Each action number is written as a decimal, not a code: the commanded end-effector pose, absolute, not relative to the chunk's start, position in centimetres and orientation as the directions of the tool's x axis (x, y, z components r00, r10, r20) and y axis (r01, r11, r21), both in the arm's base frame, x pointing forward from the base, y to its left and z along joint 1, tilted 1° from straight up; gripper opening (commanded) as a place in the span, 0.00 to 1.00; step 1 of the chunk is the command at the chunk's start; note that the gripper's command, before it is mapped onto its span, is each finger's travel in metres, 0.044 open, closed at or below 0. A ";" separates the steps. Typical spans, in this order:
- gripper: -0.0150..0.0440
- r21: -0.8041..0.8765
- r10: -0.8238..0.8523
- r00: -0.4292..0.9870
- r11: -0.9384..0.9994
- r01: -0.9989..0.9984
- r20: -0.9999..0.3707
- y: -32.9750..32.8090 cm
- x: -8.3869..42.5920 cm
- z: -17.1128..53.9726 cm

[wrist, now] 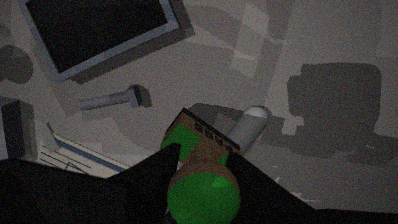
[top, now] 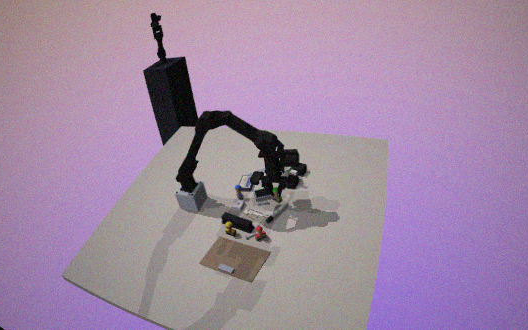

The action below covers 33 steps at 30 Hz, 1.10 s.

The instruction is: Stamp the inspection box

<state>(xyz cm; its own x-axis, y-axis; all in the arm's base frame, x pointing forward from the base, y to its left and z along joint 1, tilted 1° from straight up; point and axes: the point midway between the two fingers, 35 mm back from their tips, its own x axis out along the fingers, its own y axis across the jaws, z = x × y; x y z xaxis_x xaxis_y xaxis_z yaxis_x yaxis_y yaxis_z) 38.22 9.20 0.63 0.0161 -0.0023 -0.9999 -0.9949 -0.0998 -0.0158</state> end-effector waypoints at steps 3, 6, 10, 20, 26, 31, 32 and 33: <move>0.25 -0.014 0.000 0.014 -0.096 -0.995 -1.000 9.2 38.1 -0.4; 0.25 -0.014 0.000 0.014 -0.096 -0.995 -1.000 9.2 38.1 -0.9; 0.25 -0.014 0.000 0.014 -0.096 -0.995 -1.000 9.2 38.0 -1.6; 0.30 -0.015 -0.003 0.015 -0.100 -0.995 -1.000 9.2 38.1 -2.4; 0.57 -0.015 -0.003 0.015 -0.100 -0.995 -1.000 9.2 38.1 -2.4; 0.69 -0.015 -0.003 0.015 -0.100 -0.995 -1.000 9.2 38.1 -2.4; 0.69 -0.015 -0.002 0.015 -0.100 -0.995 -1.000 9.2 38.1 -2.2; 0.69 -0.015 -0.002 0.015 -0.099 -0.995 -1.000 9.2 38.2 -1.4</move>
